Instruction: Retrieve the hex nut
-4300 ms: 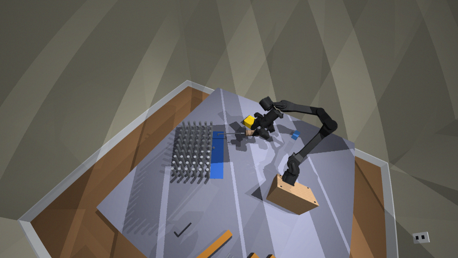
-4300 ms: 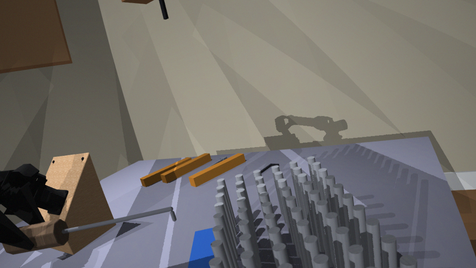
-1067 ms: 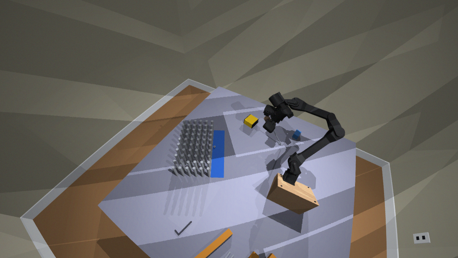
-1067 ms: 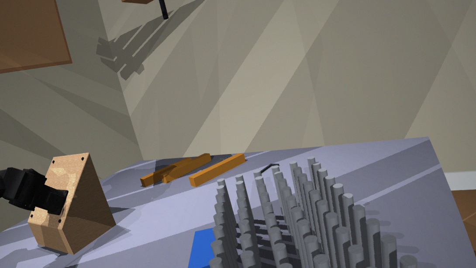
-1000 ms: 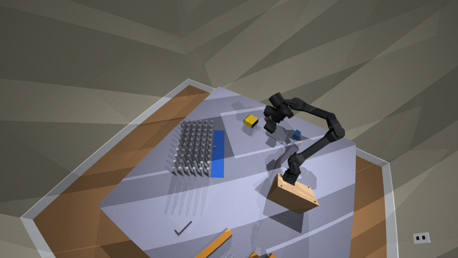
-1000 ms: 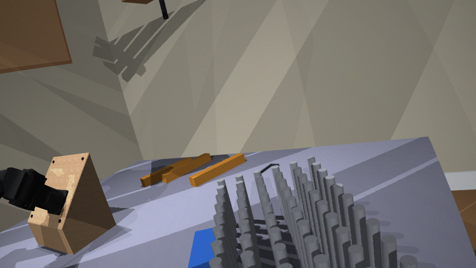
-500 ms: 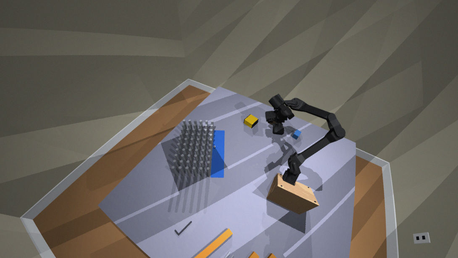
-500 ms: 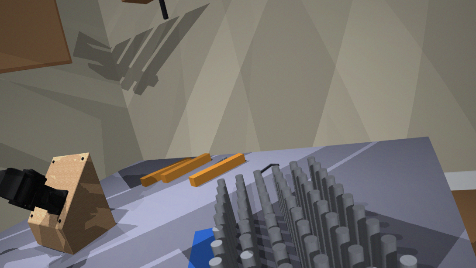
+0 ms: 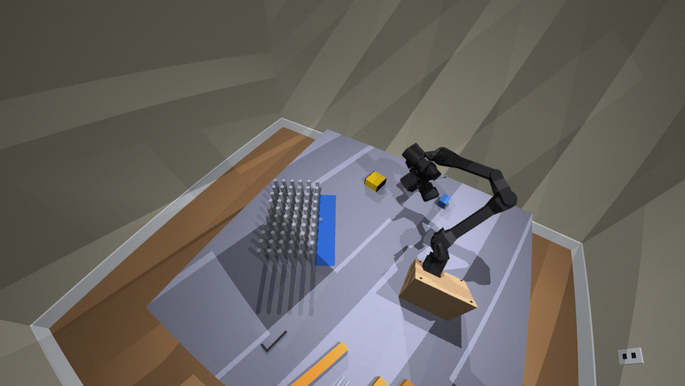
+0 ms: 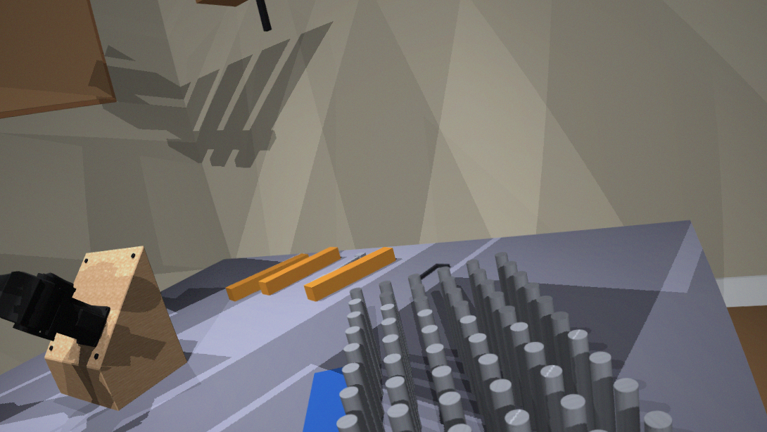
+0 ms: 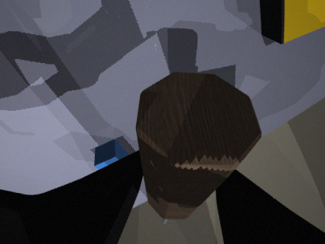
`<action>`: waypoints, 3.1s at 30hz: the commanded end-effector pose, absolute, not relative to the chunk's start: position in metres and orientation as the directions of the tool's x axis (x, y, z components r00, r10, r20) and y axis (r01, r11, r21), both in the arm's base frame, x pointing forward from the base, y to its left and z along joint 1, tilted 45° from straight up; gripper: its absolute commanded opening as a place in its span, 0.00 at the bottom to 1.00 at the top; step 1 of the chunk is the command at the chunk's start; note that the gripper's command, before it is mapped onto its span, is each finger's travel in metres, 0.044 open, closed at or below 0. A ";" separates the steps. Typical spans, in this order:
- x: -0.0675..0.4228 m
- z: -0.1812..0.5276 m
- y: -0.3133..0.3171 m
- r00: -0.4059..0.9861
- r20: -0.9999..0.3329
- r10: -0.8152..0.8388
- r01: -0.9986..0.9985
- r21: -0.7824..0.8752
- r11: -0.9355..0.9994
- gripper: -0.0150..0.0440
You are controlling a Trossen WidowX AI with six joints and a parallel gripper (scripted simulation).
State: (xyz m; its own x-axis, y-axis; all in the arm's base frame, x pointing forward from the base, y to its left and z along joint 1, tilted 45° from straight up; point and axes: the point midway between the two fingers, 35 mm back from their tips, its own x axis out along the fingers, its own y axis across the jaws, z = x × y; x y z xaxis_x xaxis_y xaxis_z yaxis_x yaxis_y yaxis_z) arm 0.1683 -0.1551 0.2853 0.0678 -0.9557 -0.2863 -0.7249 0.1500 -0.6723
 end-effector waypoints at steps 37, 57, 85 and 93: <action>0.153 0.287 -0.169 -0.041 -0.202 -0.979 -0.946 -0.307 0.103 0.25; 0.158 0.276 -0.176 -0.050 -0.222 -0.974 -0.944 -0.307 0.119 0.25; 0.164 0.262 -0.185 -0.060 -0.247 -0.967 -0.942 -0.308 0.136 0.25; 0.165 0.258 -0.188 -0.061 -0.253 -0.966 -0.941 -0.308 0.140 0.25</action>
State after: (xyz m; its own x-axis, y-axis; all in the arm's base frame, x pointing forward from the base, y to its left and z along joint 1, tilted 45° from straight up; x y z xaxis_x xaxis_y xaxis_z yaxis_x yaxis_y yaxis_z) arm 0.1646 -0.1868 0.2603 -0.0591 -0.9663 -0.2507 -0.9390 0.1390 -0.3146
